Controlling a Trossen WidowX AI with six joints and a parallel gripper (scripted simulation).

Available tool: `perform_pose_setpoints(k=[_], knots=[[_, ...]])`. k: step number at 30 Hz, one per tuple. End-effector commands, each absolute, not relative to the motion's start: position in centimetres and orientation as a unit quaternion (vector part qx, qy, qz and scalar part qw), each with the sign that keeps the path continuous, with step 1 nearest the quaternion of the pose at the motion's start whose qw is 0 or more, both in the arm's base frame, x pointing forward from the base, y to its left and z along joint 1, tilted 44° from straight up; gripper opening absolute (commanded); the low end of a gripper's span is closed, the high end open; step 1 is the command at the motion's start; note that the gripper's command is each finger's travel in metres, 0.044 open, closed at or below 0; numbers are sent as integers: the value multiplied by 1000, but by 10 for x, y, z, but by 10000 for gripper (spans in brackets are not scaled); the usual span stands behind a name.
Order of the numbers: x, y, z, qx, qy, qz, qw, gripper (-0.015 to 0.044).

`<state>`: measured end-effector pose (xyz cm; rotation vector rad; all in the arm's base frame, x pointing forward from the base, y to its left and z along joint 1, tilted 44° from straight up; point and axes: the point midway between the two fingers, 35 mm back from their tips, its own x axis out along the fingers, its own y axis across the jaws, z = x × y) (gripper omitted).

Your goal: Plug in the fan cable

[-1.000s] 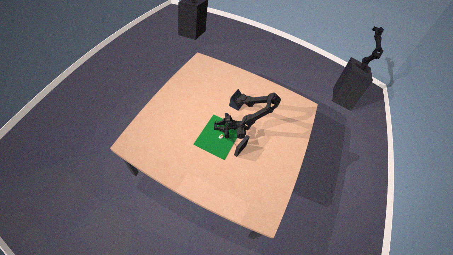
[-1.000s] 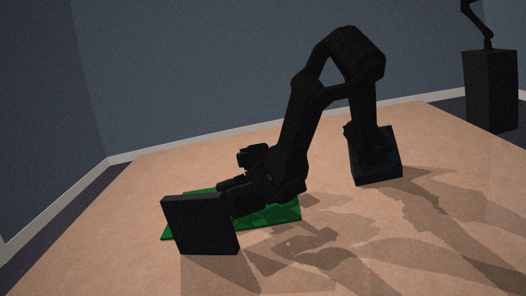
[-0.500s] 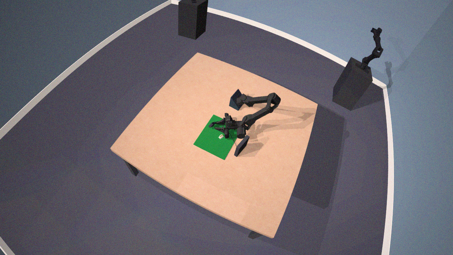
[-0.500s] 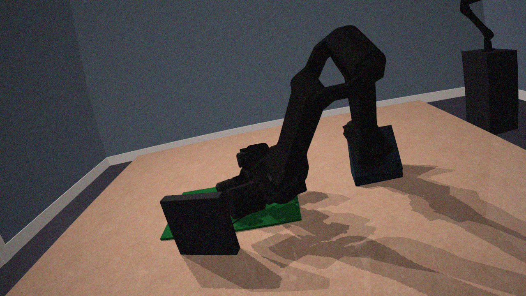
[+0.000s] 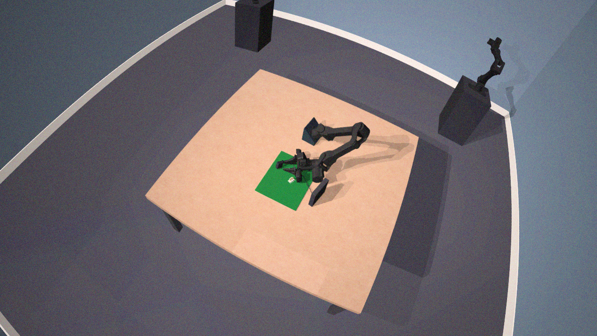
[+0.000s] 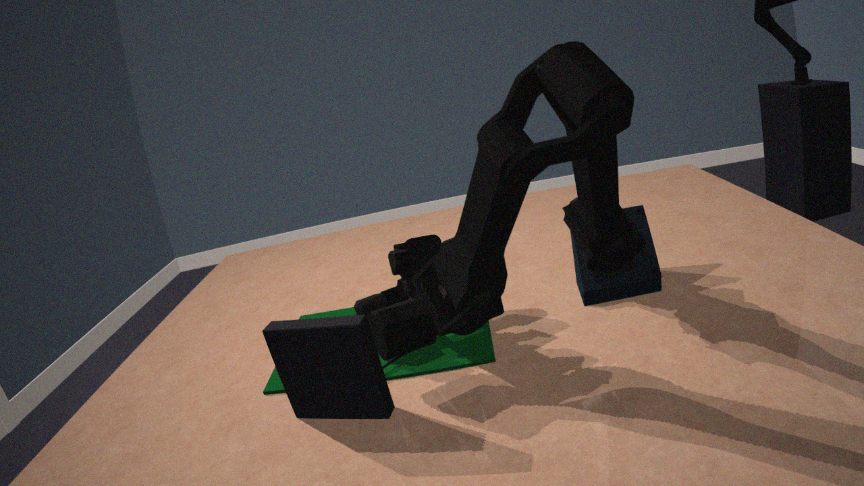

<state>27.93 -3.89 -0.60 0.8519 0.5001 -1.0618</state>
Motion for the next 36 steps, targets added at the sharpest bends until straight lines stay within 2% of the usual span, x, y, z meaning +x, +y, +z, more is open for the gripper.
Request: perform_pose_setpoints(k=[1,36], knots=[[279,-38,-4,390,229,-486,748,205],[236,-17,89,391,229,-485,748,205]])
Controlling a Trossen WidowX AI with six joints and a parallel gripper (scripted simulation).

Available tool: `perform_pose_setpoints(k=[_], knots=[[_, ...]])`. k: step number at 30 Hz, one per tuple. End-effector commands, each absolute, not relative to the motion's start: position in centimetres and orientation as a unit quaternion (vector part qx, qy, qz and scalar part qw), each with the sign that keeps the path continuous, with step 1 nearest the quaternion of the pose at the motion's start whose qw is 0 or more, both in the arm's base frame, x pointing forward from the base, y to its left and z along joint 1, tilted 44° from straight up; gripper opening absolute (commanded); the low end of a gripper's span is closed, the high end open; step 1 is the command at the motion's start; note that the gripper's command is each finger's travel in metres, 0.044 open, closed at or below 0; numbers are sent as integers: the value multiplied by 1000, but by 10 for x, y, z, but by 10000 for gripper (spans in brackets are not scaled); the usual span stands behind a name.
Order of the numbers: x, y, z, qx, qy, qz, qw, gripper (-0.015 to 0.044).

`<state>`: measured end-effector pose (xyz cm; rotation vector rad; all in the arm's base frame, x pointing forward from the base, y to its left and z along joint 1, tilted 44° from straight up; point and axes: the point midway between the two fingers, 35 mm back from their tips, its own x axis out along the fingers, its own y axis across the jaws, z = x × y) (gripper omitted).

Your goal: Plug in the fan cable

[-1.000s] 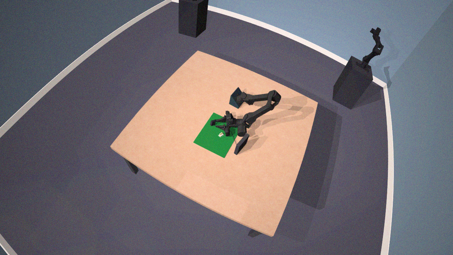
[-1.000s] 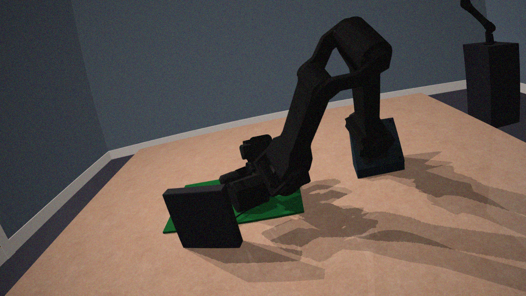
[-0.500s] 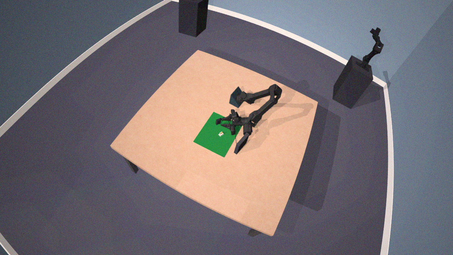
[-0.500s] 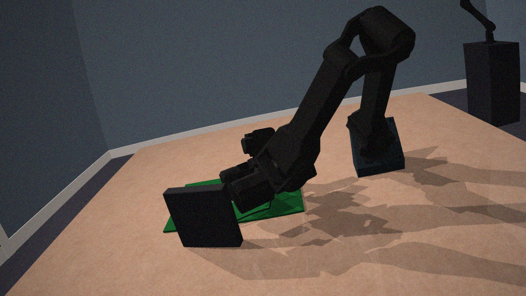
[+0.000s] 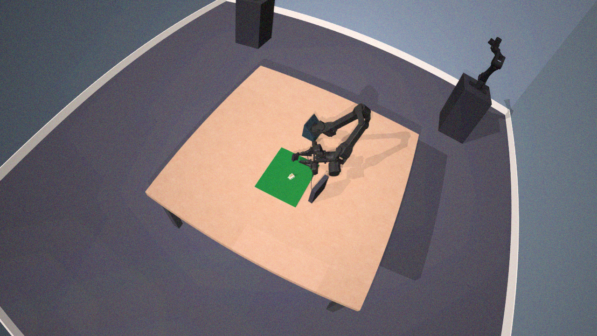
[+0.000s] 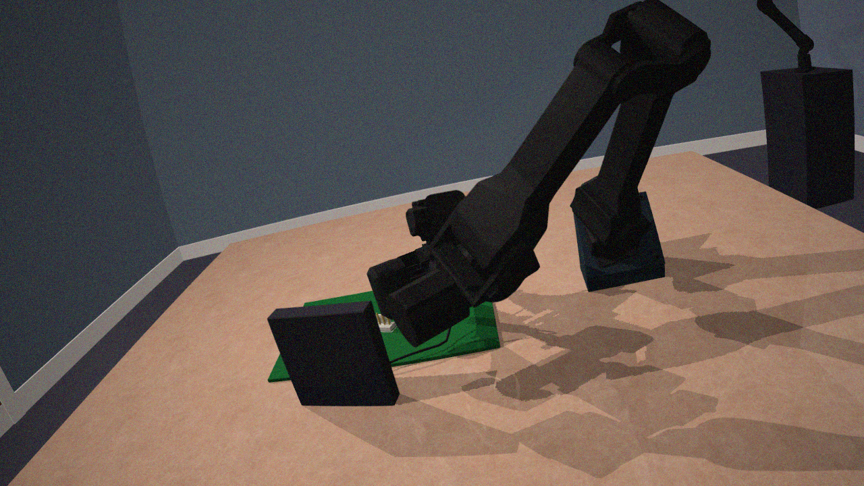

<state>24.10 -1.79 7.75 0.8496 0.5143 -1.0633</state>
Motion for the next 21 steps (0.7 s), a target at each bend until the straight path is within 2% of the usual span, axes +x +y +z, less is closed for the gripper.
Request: perform_pose_setpoints(k=[1,5,21], knots=[[235,-17,91,391,229,-485,748,205],[234,-18,88,384,249,-488,743,205],[226,-27,60,347,452,-479,667,205]])
